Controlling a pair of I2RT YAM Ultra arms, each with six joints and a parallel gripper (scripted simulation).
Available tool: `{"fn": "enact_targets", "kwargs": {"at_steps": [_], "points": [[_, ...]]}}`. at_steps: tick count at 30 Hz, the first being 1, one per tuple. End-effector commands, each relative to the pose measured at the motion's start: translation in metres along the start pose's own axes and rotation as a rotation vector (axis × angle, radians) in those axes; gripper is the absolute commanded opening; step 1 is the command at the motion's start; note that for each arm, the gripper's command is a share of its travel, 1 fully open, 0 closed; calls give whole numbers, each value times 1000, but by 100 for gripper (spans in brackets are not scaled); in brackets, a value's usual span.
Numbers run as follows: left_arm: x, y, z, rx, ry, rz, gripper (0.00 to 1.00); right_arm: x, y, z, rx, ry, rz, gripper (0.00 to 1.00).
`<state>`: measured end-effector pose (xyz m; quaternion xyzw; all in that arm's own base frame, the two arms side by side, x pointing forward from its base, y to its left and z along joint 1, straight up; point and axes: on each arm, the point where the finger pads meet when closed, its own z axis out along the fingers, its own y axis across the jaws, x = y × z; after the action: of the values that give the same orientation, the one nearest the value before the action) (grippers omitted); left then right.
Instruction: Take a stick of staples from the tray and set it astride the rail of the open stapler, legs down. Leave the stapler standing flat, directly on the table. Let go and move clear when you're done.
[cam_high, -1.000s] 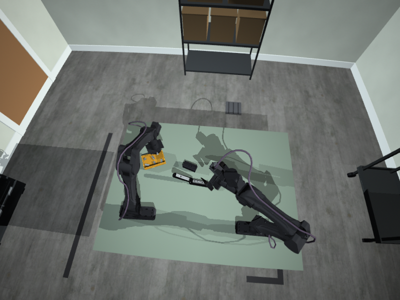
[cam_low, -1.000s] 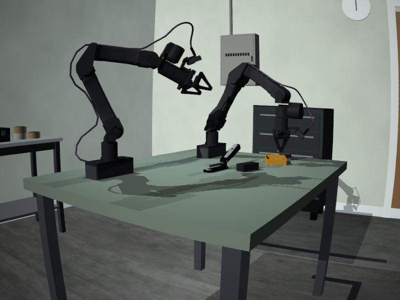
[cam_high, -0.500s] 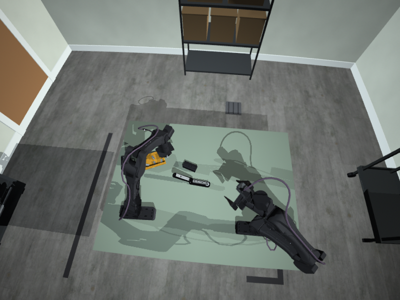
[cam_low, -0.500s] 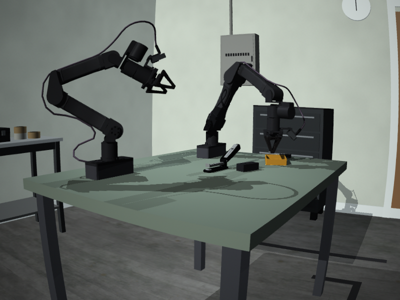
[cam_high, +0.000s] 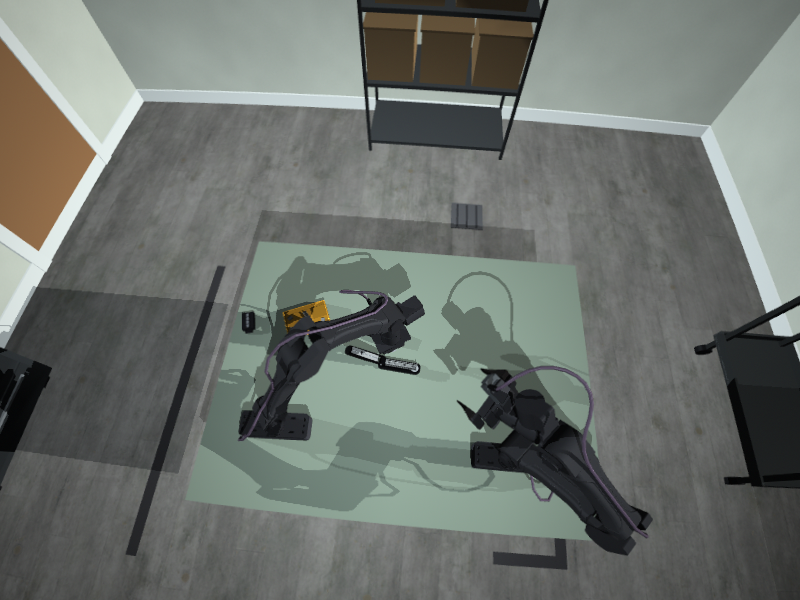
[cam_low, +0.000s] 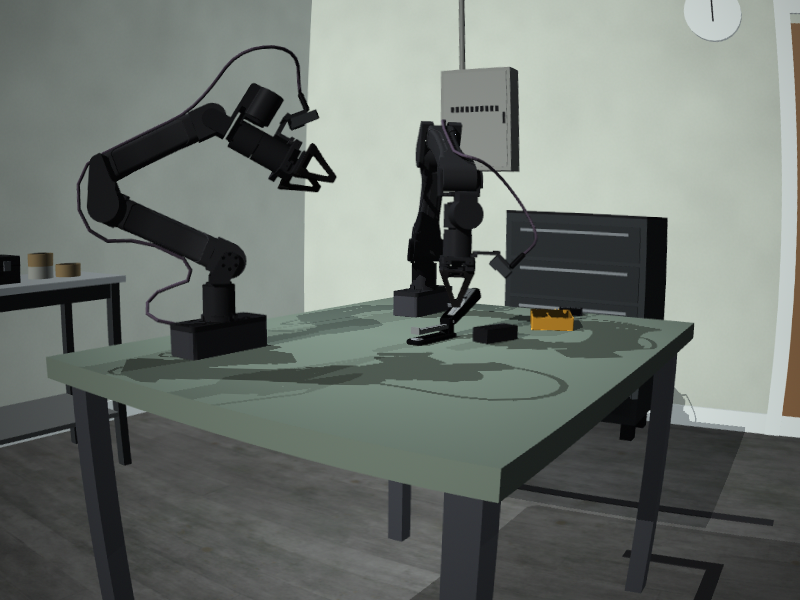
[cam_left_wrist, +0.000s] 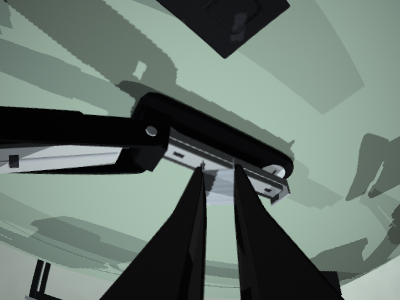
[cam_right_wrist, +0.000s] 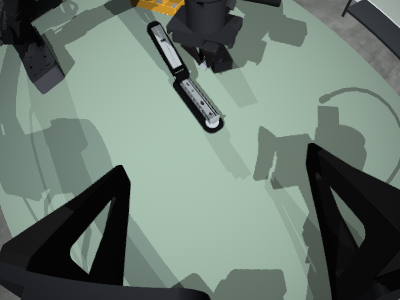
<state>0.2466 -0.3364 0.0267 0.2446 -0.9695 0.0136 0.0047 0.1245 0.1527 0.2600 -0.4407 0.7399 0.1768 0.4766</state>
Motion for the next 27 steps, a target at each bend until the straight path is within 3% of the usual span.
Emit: {"fn": "enact_targets", "kwargs": {"at_steps": [1,6,12,25,27], "points": [[29,-8,-10,-14,-24,-46,6,-5,-1,-7,4,-36,-6,100],[50,-11,-9,-16,-24,-4,6,-5,-1,-7,4,-36,-6,100],[48,-15,-12,7,-25,50,6,-5,-1,-7,4,-36,-6,100],[48,-14,-8,-6,-29,666,6,-4,-1,-5,5,-27,-1,100],[48,-14,-8,-6,-29,666,6,-4,-1,-5,5,-27,-1,100]]}}
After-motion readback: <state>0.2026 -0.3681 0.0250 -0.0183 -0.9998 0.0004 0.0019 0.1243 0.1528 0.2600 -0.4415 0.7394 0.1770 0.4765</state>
